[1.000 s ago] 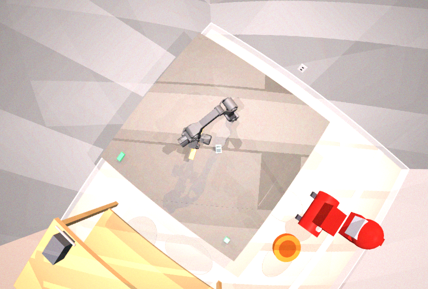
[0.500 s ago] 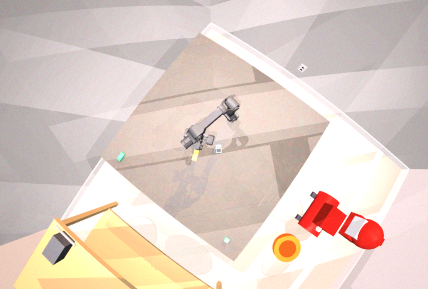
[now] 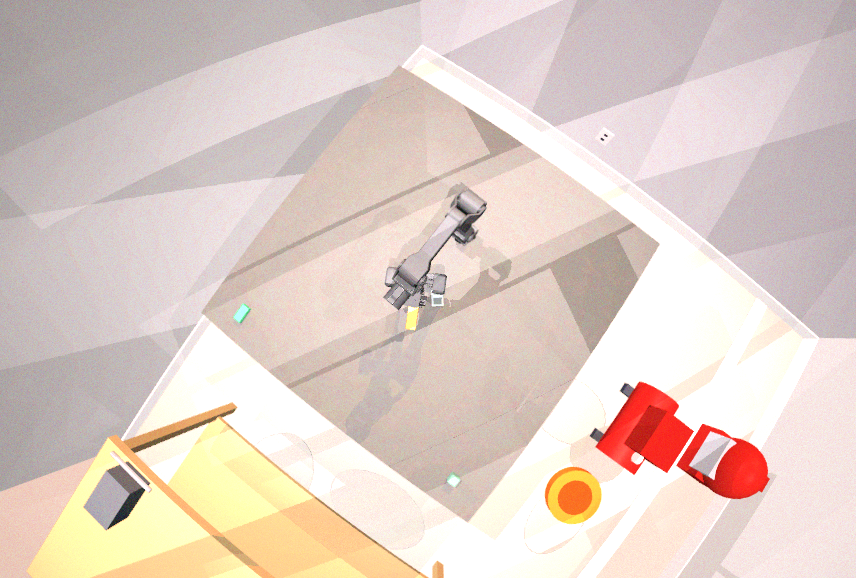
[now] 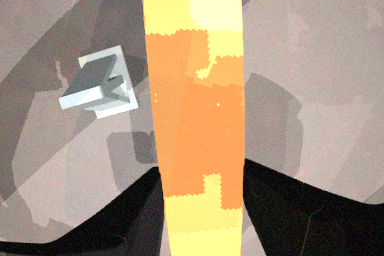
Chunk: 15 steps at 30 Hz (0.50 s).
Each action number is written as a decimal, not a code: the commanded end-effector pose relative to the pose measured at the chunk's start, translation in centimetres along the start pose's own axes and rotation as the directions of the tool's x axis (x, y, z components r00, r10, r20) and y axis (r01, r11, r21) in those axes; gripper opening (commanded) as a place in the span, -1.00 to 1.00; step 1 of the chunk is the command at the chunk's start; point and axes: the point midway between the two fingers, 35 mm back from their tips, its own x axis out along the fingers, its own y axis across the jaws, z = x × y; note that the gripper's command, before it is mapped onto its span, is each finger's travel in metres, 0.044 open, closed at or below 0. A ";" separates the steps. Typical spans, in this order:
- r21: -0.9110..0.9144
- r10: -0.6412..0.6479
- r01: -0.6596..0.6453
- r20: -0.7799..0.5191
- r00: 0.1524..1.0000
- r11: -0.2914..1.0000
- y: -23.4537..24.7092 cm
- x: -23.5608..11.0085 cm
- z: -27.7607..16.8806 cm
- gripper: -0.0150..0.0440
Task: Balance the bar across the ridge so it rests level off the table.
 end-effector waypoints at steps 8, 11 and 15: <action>-0.101 -0.002 0.002 0.004 1.000 0.995 4.2 -0.2 0.0 -0.49; -0.131 -0.001 0.001 0.004 1.000 0.991 5.4 -0.2 -0.2 -0.49; -0.170 0.001 0.000 0.004 1.000 0.985 6.7 -0.1 -0.4 -0.49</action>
